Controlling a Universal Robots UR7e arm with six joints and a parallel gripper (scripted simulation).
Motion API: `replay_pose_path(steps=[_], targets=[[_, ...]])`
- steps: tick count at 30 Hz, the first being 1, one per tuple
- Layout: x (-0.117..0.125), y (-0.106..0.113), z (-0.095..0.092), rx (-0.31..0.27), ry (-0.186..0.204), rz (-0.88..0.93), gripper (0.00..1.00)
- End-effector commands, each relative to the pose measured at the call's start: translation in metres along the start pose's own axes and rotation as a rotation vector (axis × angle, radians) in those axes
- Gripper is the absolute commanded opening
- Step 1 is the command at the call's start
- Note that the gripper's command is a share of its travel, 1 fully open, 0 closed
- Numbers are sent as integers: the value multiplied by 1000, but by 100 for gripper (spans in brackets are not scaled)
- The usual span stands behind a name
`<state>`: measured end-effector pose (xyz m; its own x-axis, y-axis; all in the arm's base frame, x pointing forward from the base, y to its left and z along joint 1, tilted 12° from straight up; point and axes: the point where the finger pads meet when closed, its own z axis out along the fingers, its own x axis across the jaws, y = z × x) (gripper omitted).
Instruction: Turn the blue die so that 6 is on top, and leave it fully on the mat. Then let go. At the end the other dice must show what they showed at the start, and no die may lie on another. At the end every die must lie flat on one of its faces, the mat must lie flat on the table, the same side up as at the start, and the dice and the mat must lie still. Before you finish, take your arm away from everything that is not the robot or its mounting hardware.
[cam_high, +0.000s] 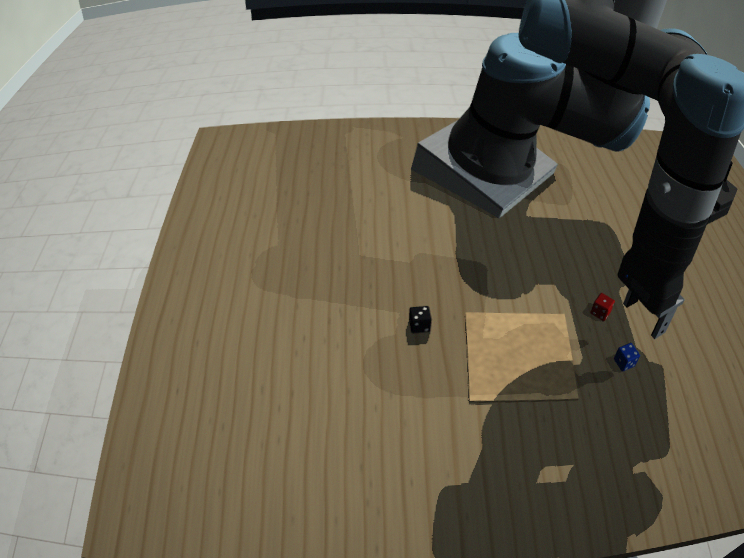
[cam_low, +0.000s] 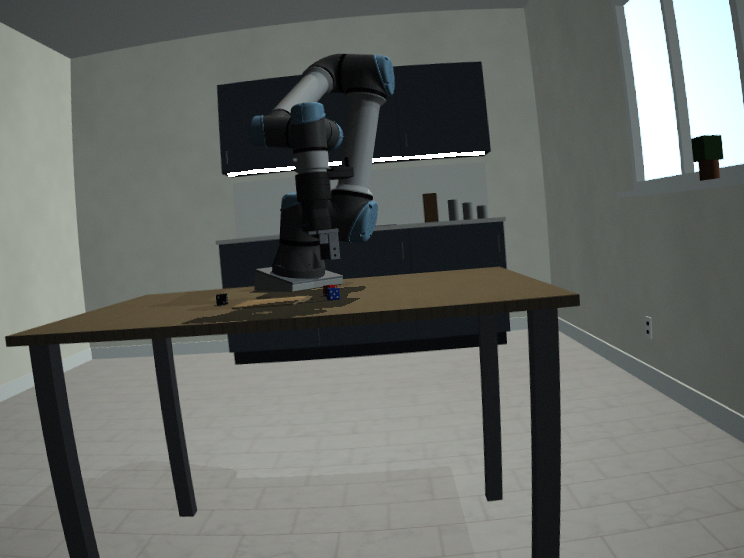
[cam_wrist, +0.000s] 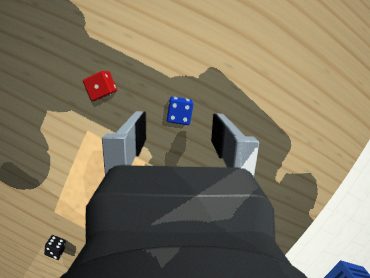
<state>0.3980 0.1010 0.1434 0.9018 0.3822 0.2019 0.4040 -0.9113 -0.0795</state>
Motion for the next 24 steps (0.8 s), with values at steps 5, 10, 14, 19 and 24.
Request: replay_pose_path(steps=[5,10,14,19,24], targets=[[1,1,3,-6,0,114,100],[1,2,3,-6,0,126,100],[1,2,3,-6,0,126,79],[1,2,3,-6,0,126,79],[1,2,3,-6,0,126,79]])
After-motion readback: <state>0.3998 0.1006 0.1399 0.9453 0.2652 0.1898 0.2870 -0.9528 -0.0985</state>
